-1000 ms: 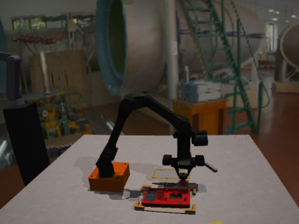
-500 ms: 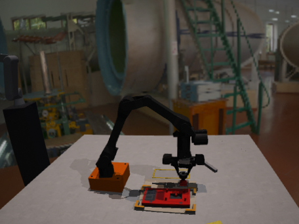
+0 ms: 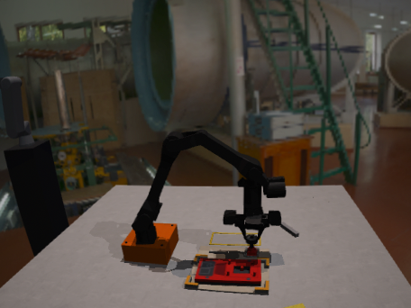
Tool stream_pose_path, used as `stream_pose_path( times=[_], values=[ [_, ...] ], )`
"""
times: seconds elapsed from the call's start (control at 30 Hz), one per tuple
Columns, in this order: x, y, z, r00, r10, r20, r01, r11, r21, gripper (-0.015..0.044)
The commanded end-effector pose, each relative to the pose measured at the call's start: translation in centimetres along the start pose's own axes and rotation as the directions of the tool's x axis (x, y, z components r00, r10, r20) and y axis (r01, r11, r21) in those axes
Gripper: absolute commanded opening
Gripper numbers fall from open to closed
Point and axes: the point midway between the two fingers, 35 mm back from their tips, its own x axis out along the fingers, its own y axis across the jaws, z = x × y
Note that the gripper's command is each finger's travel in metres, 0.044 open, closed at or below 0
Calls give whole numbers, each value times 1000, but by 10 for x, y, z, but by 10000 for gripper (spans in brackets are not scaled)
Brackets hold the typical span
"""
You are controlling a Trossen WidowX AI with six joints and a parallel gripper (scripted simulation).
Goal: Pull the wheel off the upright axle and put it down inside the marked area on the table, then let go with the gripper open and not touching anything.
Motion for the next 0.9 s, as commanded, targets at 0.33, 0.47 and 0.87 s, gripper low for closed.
stream_pose_path(
  times=[0.33, 0.47, 0.87],
  values=[
    [-10, 1, 0, 1000, 11, -3, -11, 1000, 0, 0],
    [-11, 1, 0, 1000, 11, -4, -11, 1000, 0, 0],
    [-16, 1, 0, 1000, 11, -4, -11, 1000, 0, 0]
  ],
)
